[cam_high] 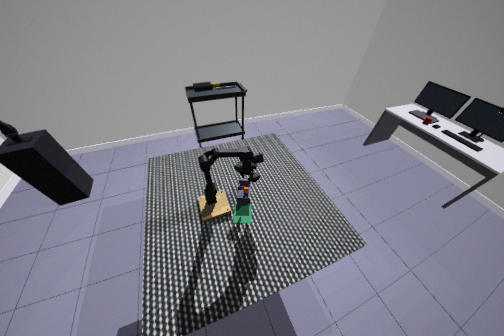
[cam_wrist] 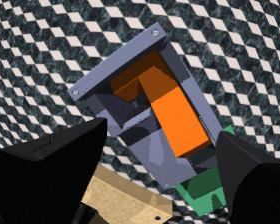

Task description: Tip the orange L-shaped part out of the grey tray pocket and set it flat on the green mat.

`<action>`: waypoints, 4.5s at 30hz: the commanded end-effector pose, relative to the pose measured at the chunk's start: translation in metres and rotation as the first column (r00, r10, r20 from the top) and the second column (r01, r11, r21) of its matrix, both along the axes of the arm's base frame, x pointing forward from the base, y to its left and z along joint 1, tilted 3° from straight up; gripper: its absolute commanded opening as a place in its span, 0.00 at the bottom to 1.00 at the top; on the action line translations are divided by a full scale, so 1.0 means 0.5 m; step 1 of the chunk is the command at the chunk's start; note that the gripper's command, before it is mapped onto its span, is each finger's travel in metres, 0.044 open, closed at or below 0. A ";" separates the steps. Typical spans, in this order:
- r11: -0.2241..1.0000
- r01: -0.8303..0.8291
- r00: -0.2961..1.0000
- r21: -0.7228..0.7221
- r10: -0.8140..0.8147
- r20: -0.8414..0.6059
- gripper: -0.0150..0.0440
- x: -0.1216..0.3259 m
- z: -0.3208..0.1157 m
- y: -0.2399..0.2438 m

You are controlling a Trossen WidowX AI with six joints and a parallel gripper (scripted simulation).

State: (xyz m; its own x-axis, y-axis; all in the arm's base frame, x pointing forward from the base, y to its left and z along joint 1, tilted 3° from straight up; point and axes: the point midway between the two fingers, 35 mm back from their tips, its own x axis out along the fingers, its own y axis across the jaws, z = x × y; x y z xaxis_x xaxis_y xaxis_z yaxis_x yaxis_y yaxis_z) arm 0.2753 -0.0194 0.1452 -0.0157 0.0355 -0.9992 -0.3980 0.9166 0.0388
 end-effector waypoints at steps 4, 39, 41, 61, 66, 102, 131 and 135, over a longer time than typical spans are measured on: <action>0.774 -0.633 0.774 0.004 0.633 0.012 0.73 -0.031 0.001 -0.063; 0.765 -0.644 0.765 0.004 0.644 0.013 0.73 -0.033 -0.113 -0.062; 0.765 -0.644 0.765 0.004 0.644 0.013 0.73 -0.033 -0.120 -0.062; 0.766 -0.643 0.766 0.007 0.643 0.013 0.47 -0.036 -0.151 -0.060; 0.766 -0.643 0.766 0.007 0.643 0.013 0.42 -0.036 -0.151 -0.060; 0.765 -0.644 0.765 0.004 0.644 0.013 0.25 -0.033 -0.075 -0.062; 0.765 -0.644 0.765 0.004 0.644 0.012 0.25 -0.031 0.016 -0.065; 0.765 -0.644 0.765 0.004 0.644 0.012 0.25 -0.031 0.015 -0.065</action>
State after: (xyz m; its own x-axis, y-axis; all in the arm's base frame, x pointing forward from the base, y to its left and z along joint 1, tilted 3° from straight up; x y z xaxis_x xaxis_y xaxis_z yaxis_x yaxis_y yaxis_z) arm 0.2596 -0.0521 0.1510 -0.0292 0.0255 -0.9992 -0.8933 0.4480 0.0375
